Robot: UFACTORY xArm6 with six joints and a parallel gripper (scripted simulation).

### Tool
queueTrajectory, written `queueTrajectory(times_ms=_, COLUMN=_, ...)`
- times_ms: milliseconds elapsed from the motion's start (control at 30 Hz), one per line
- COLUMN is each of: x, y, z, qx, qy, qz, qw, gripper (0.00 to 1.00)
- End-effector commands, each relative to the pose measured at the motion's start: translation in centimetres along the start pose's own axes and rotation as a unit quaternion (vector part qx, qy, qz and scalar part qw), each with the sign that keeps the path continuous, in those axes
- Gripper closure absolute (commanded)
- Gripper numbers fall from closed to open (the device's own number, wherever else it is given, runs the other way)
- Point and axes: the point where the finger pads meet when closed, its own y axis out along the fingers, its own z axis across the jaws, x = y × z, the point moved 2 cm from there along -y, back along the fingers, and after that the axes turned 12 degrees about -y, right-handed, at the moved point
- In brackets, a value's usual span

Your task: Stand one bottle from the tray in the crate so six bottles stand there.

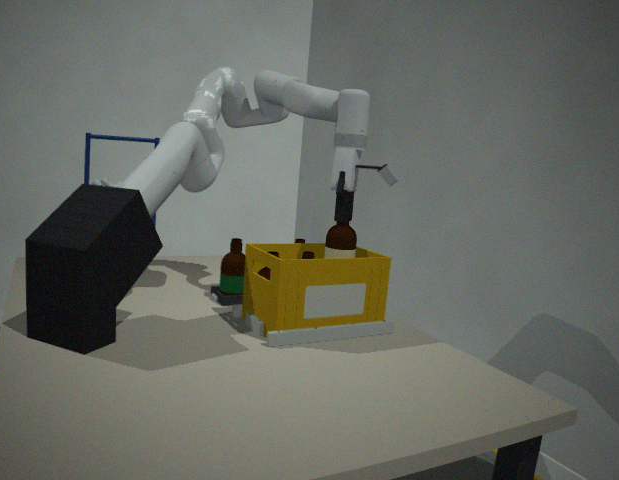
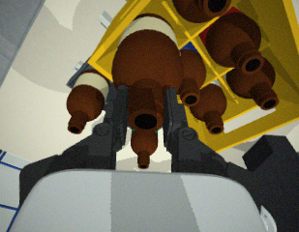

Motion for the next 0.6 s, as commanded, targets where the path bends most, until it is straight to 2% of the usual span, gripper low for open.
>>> queueTrajectory(times_ms=0, x=-0.1, y=0.0, z=0.0, qx=0.000, qy=-0.001, qz=0.001, qw=1.000, gripper=1.00)
queueTrajectory(times_ms=567, x=-0.1, y=1.1, z=0.0, qx=0.000, qy=-0.001, qz=0.001, qw=1.000, gripper=1.00)
